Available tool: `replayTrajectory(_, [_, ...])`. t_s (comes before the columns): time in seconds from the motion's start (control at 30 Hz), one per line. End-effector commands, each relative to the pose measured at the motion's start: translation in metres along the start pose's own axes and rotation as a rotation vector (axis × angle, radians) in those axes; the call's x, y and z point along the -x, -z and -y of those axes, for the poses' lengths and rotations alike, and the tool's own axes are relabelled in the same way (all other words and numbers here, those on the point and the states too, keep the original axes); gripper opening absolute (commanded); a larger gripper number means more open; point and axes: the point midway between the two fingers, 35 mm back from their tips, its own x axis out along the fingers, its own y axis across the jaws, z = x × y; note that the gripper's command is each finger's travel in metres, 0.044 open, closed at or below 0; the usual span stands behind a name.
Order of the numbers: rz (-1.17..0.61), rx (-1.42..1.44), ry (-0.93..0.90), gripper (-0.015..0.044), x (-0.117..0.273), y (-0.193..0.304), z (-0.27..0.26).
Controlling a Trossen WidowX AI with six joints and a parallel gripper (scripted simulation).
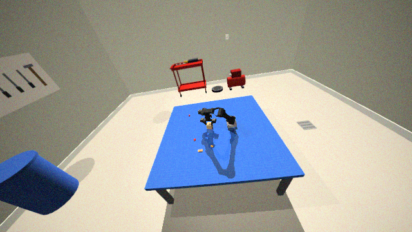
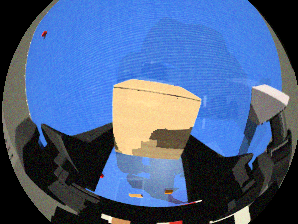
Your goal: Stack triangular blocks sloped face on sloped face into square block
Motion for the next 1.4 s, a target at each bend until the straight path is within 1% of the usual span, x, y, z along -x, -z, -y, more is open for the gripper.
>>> replayTrajectory(0.0, [-0.005, -0.004, 0.0, 0.0, -0.001, 0.0, 0.0])
replayTrajectory(0.4, [-0.008, -0.006, 0.001, 0.0, -0.001, 0.0, 0.0])
replayTrajectory(0.97, [-0.001, -0.001, 0.0, 0.044, -0.001, 0.0, 0.0])
replayTrajectory(1.2, [-0.001, -0.001, 0.0, 0.044, 0.002, 0.0, -0.001])
replayTrajectory(1.27, [0.002, -0.001, -0.002, 0.044, 0.018, -0.001, -0.004])
replayTrajectory(1.37, [0.006, -0.003, -0.003, 0.044, 0.06, -0.001, -0.006])
